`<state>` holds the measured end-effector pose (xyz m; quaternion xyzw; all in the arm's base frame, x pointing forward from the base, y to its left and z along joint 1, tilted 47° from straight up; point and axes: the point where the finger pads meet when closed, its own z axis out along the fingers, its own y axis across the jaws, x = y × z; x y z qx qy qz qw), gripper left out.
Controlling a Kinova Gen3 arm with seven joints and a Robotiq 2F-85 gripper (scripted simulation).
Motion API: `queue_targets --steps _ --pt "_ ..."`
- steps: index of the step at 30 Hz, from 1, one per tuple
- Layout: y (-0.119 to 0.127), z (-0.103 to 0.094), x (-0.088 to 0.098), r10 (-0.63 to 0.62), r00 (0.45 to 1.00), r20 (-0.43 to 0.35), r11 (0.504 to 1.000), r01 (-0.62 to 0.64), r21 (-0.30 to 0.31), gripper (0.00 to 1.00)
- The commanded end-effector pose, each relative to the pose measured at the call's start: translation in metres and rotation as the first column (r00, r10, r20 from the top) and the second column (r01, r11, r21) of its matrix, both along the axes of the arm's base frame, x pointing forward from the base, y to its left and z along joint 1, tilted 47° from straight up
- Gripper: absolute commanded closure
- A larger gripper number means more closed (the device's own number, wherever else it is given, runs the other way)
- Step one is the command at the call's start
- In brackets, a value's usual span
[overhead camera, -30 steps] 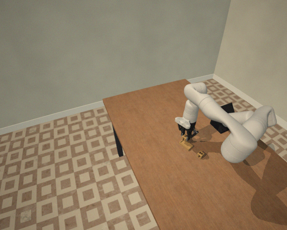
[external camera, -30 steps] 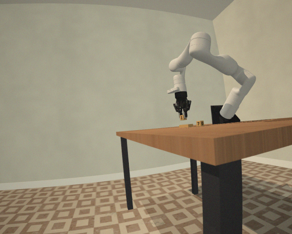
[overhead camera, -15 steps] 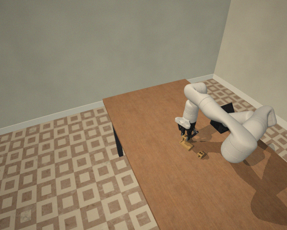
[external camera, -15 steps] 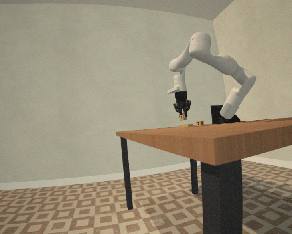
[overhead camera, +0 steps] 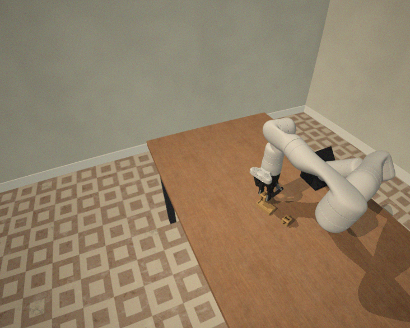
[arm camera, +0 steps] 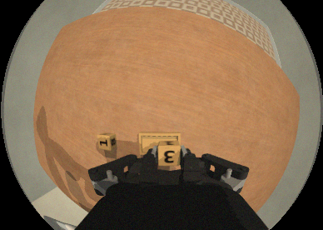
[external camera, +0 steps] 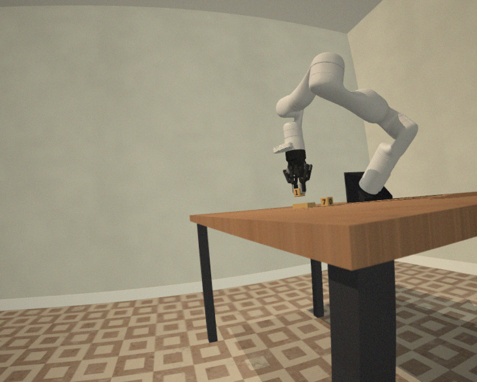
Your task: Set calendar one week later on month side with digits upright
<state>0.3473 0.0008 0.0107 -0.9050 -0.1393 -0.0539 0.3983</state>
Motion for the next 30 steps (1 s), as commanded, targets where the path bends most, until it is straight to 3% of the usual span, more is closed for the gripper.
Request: queue_targets --steps 1,30 --pt "0.000 0.000 0.000 0.000 1.000 0.000 1.000 0.000 0.000 0.74" --pt "0.015 -0.014 0.000 0.000 1.000 0.000 1.000 0.000 0.000 0.74"
